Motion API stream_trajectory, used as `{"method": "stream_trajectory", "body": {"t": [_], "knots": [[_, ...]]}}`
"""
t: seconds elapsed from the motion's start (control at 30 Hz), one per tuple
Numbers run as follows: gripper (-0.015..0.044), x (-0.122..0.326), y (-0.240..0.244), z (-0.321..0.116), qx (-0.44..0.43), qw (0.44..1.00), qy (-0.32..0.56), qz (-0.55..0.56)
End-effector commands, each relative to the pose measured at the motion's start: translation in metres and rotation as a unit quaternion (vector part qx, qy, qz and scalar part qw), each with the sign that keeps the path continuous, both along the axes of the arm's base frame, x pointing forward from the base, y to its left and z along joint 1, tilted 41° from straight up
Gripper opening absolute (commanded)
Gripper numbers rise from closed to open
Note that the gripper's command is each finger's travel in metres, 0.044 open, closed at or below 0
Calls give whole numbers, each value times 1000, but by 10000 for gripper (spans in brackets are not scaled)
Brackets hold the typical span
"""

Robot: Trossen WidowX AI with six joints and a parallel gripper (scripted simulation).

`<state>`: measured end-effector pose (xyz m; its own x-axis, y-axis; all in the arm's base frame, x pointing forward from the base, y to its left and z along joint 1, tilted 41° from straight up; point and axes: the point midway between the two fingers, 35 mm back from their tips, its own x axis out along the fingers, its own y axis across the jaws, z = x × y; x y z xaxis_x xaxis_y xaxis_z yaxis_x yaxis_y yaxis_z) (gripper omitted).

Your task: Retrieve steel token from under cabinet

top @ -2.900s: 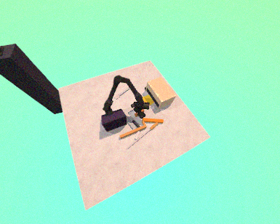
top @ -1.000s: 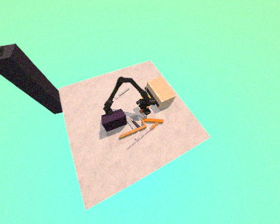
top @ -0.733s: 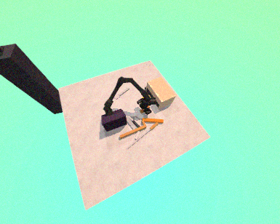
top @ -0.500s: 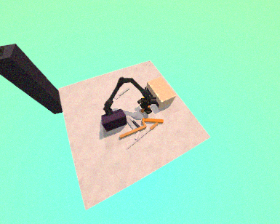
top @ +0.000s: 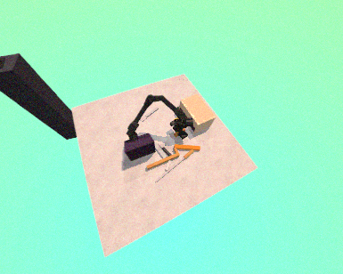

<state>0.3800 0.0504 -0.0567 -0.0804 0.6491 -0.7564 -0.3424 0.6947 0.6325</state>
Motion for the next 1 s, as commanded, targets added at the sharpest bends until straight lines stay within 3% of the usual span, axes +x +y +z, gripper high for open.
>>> {"method": "stream_trajectory", "body": {"t": [0.0, 0.97], "knots": [[0, 6, 1, 1, 1, 1000, -1, -2], [0, 31, 9, 6, 1, 1000, -2, -2]]}}
